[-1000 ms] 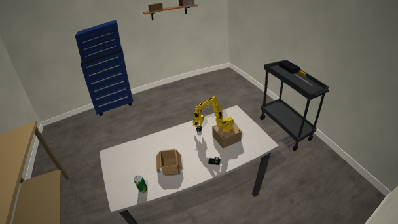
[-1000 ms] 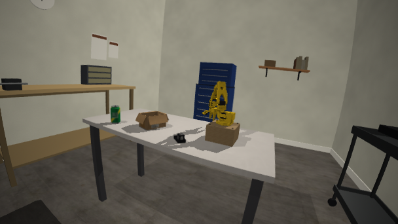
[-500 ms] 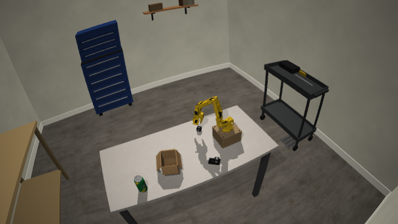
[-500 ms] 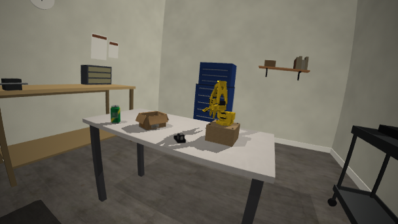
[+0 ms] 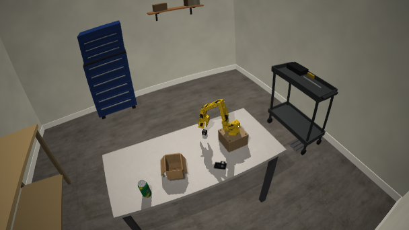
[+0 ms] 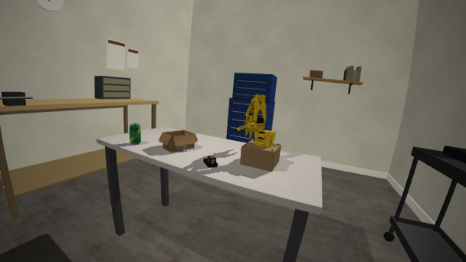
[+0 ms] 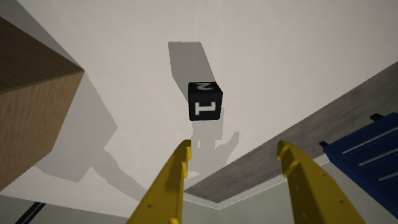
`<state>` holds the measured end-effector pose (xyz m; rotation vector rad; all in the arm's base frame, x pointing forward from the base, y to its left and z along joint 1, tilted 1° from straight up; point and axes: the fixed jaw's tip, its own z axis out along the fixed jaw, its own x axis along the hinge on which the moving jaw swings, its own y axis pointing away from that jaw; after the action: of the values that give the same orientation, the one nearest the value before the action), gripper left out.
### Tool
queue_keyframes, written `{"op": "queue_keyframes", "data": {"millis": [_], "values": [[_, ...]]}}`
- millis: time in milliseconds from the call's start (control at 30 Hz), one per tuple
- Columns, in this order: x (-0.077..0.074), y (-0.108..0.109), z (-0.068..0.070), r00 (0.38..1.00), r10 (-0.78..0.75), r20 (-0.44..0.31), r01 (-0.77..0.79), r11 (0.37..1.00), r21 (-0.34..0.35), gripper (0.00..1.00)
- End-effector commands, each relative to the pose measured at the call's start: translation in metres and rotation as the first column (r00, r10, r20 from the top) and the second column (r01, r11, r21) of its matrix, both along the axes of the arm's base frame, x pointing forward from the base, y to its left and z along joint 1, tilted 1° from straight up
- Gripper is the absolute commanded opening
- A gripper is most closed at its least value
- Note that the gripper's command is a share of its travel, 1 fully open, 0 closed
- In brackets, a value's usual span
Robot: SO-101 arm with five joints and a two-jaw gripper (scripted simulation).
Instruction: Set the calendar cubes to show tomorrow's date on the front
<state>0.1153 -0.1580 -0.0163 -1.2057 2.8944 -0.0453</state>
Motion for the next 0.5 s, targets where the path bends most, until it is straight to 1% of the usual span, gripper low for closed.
{"op": "queue_keyframes", "data": {"millis": [0,100,200,300,400,467], "values": [[-0.002,0.001,0.002,1.0,0.001,0.0,-0.001,1.0,0.002,0.36],[0.0,-0.002,0.006,1.0,0.001,0.015,-0.001,1.0,-0.018,0.36],[0.004,-0.007,0.015,0.999,0.002,0.046,0.0,0.998,-0.061,0.36],[0.009,-0.014,0.029,0.996,0.007,0.091,0.005,0.992,-0.123,0.35],[0.014,-0.021,0.046,0.989,0.015,0.144,0.013,0.981,-0.195,0.35],[0.014,-0.021,0.046,0.989,0.015,0.144,0.013,0.981,-0.195,0.35]]}}
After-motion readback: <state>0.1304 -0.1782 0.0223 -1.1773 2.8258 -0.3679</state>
